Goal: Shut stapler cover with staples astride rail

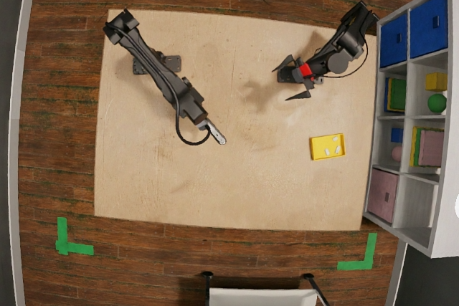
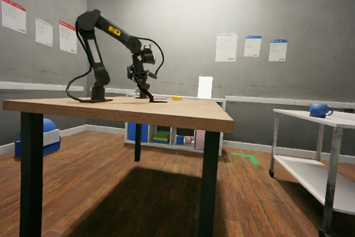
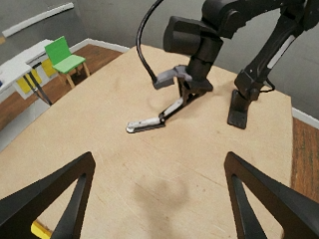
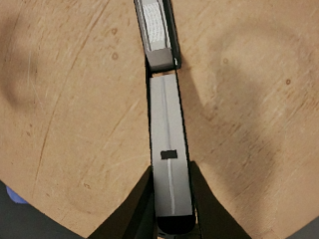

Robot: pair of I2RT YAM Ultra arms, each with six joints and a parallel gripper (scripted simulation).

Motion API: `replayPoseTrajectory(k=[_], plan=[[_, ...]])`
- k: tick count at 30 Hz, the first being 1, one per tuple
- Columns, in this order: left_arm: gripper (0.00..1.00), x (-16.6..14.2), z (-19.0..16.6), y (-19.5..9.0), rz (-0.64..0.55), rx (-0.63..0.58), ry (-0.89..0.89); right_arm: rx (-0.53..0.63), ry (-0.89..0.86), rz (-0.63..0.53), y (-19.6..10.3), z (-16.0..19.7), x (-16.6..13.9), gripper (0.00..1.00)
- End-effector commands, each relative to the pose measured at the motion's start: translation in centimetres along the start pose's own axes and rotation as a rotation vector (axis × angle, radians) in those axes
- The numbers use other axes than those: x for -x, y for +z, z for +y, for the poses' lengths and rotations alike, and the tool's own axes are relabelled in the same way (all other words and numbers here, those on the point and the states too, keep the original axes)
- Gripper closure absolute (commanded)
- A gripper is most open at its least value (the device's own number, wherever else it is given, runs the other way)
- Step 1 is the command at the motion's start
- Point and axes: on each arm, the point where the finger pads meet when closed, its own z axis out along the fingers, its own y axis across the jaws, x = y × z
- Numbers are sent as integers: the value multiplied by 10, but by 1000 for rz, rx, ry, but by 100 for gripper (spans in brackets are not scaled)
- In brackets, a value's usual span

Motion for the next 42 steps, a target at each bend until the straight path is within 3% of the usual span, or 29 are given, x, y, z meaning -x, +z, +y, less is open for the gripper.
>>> replayPoseTrajectory(k=[1, 2, 4, 42], plan=[[0, -3, -3, -2, 3, -13, 9, 3, 7, 7, 2, 0, -3, 78], [0, -3, -3, -2, 3, -13, 9, 3, 7, 7, 2, 0, -3, 80], [0, -3, -3, -2, 3, -13, 9, 3, 7, 7, 2, 0, -3, 100], [0, -3, -3, -2, 3, -13, 9, 6, 6, 427, -16, 0, 34, 100]])
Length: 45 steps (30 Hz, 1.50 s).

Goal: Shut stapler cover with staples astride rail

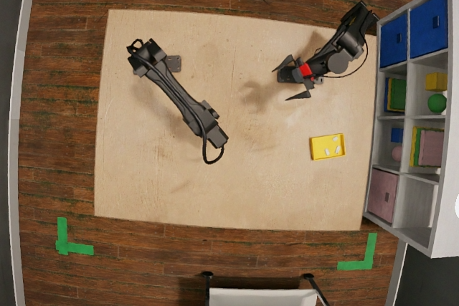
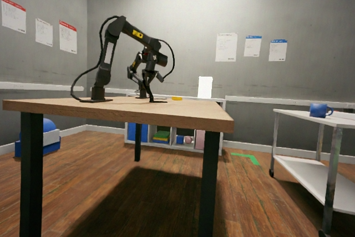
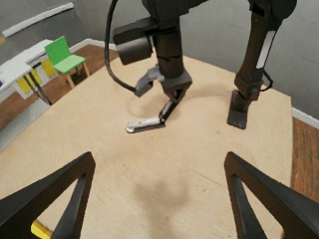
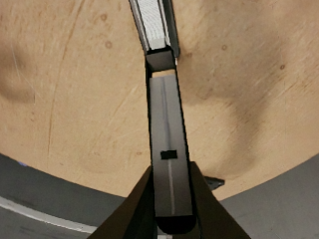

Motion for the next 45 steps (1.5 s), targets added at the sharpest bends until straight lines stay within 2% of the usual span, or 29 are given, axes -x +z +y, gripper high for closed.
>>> replayPoseTrajectory(k=[1, 8, 12, 13, 21, 22, 23, 26, 29, 31, 32, 33, 37, 40, 42, 45], plan=[[0, -3, -3, -2, 3, -13, 9, 3, 6, 26, -2, 0, 1, 100], [0, -3, -3, -2, 3, -13, 9, 3, 6, 26, -2, 0, 1, 100], [0, -3, -3, -2, 3, -13, 9, 3, 3, 15, -2, 0, 2, 55], [0, -3, -3, -2, 3, -13, 9, 3, 3, 15, -2, 0, 2, 50], [0, -3, -3, -2, 3, -13, 9, 3, 6, 26, -18, 0, 1, 50], [0, -3, -3, -2, 3, -13, 9, 3, 6, 26, -19, 0, 1, 38], [0, -3, -3, -2, 3, -13, 9, 3, 6, 26, -21, 0, 1, 36], [0, -3, -3, -2, 3, -13, 9, 3, 6, 25, -25, 0, 1, 36], [0, -3, -3, -2, 3, -13, 9, 3, 7, -64, -51, 0, 2, 36], [0, -3, -3, -2, 3, -13, 9, 2, 7, -89, -57, 0, 3, 36], [0, -3, -3, -2, 3, -13, 9, -5, -3, -96, -57, -1, 4, 47], [0, -3, -3, -2, 3, -13, 9, -16, -11, -95, -55, -3, 4, 50], [0, -3, -3, -2, 3, -13, 9, -69, -60, -211, -62, -6, 13, 50], [0, -3, -3, -2, 3, -13, 9, -48, -51, -331, -71, 0, 13, 50], [0, -3, -3, -2, 3, -13, 9, -48, -51, -331, -71, 0, 13, 50], [0, -3, -3, -2, 3, -13, 9, -27, -36, -467, -75, 2, 3, 50]])
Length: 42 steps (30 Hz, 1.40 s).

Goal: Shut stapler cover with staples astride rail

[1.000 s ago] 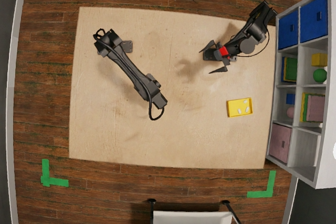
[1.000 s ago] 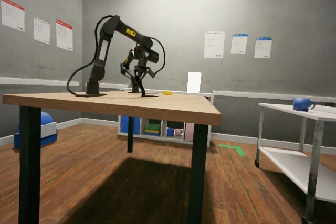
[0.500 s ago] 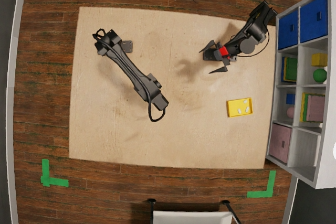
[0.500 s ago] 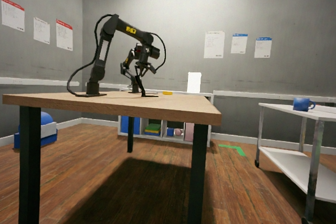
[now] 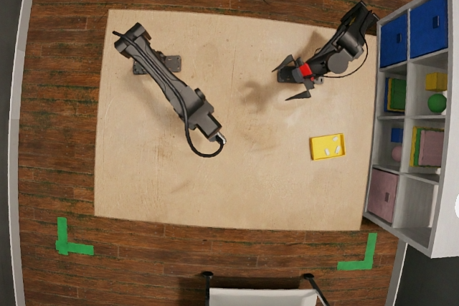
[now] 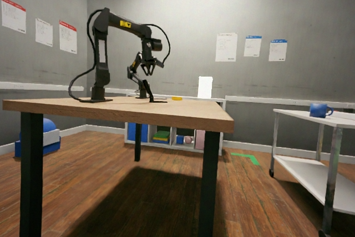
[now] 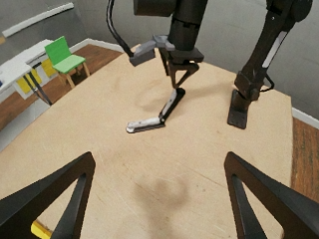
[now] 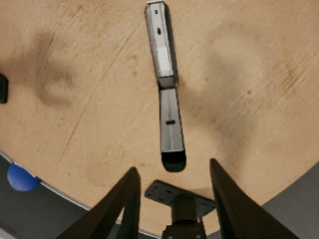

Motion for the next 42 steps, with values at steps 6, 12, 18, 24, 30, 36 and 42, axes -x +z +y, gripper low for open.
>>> replayPoseTrajectory(k=[6, 12, 18, 24, 30, 36, 42], plan=[[0, -3, -3, -2, 3, -13, 9, 15, 39, -344, -10, 1, -17, 50], [0, -3, -3, -2, 3, -13, 9, 22, 54, -490, -4, 3, -35, 50], [0, -3, -3, -2, 3, -13, 9, 23, 58, -542, 1, 3, -43, 50], [0, -3, -3, -2, 3, -13, 9, 19, 60, -578, 8, 3, -51, 50], [0, -3, -3, -2, 3, -13, 9, 18, 60, -563, 11, 3, -56, 50], [0, -3, -3, -2, 3, -13, 9, 18, 60, -564, 11, 3, -56, 50], [0, -3, -3, -2, 3, -13, 9, 17, 54, -557, 18, 2, -45, 50]])
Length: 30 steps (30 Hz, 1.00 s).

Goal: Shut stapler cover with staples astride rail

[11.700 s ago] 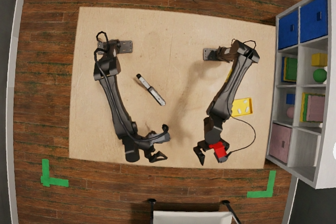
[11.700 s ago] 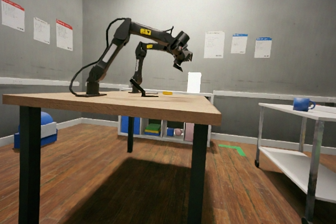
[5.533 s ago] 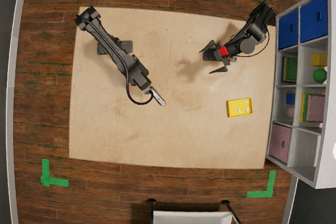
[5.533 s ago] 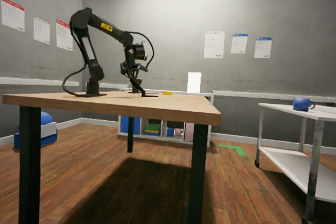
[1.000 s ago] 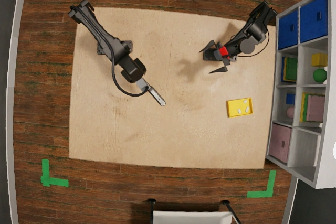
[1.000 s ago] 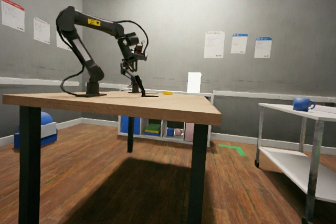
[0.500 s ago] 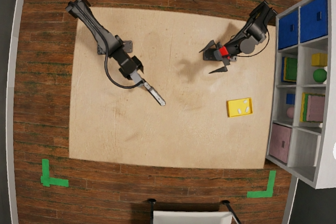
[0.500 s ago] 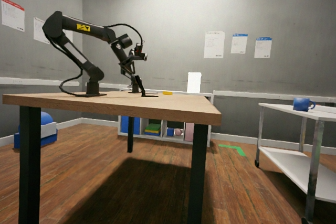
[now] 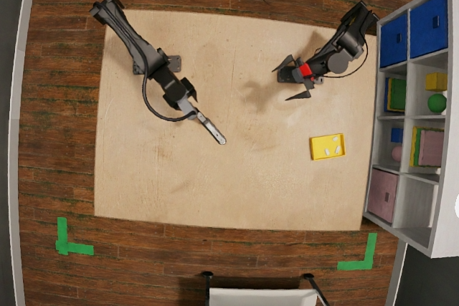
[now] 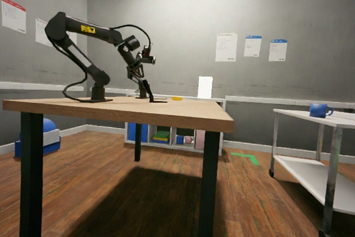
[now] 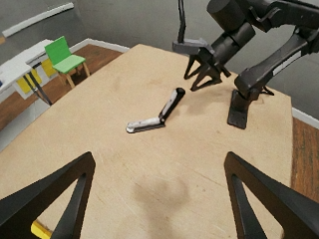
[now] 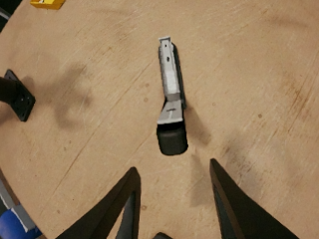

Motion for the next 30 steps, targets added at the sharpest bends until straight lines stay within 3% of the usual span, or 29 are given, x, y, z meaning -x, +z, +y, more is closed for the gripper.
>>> replayPoseTrajectory(k=[1, 30], plan=[[0, -3, -3, -2, 3, -13, 9, -2, 3, -6, 10, -2, 4, 50], [0, -3, -3, -2, 3, -13, 9, -3, 3, -7, 47, -1, 3, 50]])
